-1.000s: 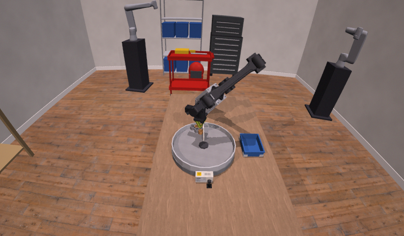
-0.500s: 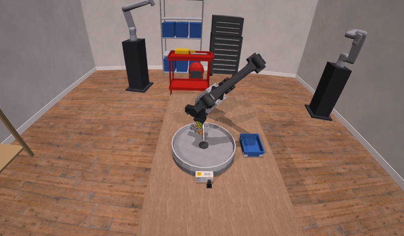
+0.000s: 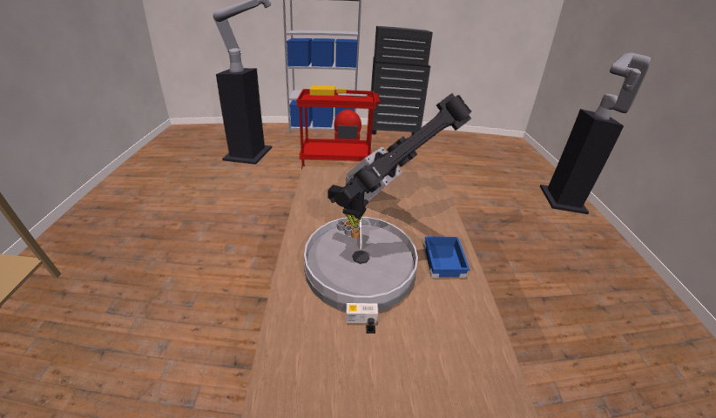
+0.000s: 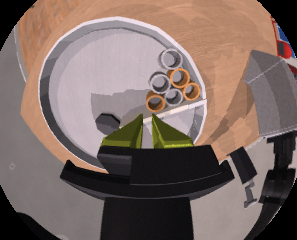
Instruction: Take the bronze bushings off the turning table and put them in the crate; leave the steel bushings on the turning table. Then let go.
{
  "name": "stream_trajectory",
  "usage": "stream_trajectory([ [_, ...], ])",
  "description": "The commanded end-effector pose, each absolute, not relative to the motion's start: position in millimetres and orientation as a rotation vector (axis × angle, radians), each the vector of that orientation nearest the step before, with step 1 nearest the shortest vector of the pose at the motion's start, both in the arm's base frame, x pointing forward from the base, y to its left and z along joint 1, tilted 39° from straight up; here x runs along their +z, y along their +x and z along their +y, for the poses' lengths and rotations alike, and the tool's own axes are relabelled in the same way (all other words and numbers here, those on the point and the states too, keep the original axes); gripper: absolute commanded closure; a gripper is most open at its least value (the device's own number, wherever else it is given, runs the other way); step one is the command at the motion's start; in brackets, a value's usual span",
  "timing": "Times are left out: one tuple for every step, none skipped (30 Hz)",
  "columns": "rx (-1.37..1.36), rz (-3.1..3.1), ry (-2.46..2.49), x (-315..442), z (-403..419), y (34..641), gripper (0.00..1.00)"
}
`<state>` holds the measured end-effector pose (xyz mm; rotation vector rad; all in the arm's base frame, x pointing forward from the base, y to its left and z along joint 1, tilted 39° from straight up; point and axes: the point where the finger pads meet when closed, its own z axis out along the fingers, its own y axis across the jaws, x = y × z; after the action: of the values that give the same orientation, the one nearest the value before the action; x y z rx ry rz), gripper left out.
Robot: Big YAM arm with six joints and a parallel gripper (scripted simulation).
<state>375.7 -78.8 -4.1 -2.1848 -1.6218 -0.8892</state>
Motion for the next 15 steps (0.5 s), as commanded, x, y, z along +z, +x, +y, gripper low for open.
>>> stream_trajectory([
  [-0.909,-1.61,-2.212,0.7,-88.5,378.9,0.88],
  [-0.909,-1.61,-2.212,0.7,-88.5,378.9,0.88],
  [-0.909,-1.61,-2.212,0.7,-88.5,378.7,0.88],
  [-0.908,-1.61,-2.213,0.4,-88.2,377.7,0.88],
  [-0.908,-1.608,-2.213,-0.1,-87.6,375.7,0.88],
  [-0.911,-1.611,-2.214,0.5,-88.1,375.4,0.88],
  [-0.915,-1.615,-2.216,1.5,-88.9,375.5,0.88],
  [-0.915,-1.615,-2.216,1.5,-88.9,375.5,0.88],
  [-0.915,-1.615,-2.216,1.5,-88.9,375.5,0.88],
  [-0.929,-1.628,-2.221,5.6,-92.8,381.1,0.88],
  [-0.93,-1.629,-2.221,5.5,-92.6,379.9,0.88],
  [-0.929,-1.628,-2.221,5.2,-92.1,379.0,0.88],
  [-0.925,-1.624,-2.219,4.8,-91.5,377.9,0.88],
  [-0.923,-1.622,-2.219,4.5,-91.3,377.5,0.88],
  [-0.923,-1.622,-2.219,4.5,-91.3,377.6,0.88],
])
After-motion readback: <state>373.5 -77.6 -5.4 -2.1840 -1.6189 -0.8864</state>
